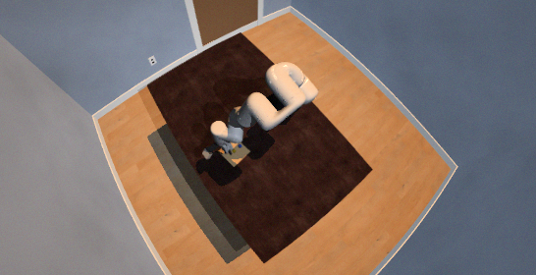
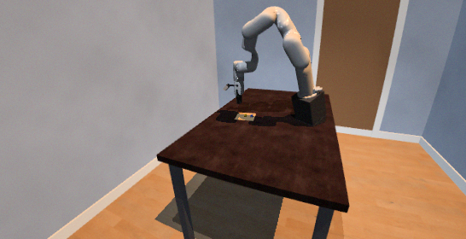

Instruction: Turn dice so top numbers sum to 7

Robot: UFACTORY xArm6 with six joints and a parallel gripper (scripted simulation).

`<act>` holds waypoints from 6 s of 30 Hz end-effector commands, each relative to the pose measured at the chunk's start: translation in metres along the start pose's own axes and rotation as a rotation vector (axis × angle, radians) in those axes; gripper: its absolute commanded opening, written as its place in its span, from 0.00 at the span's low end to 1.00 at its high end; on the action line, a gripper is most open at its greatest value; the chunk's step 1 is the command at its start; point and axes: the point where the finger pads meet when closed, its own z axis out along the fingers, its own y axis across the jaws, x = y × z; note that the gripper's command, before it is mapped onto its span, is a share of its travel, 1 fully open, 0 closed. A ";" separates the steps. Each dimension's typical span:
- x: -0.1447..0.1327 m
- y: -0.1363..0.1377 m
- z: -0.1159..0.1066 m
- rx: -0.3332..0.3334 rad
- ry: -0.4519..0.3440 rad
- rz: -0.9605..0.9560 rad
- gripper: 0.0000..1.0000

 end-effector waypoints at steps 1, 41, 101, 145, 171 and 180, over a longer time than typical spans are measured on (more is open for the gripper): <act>0.001 0.000 0.004 0.000 0.003 0.000 0.11; 0.002 0.000 0.094 -0.001 0.003 0.000 0.11; 0.002 0.001 0.094 -0.001 0.003 0.000 0.11; 0.002 0.001 0.098 -0.001 0.003 0.000 0.11; 0.002 0.001 0.098 -0.001 0.003 0.000 0.19; 0.002 0.001 0.098 -0.001 0.003 0.000 0.31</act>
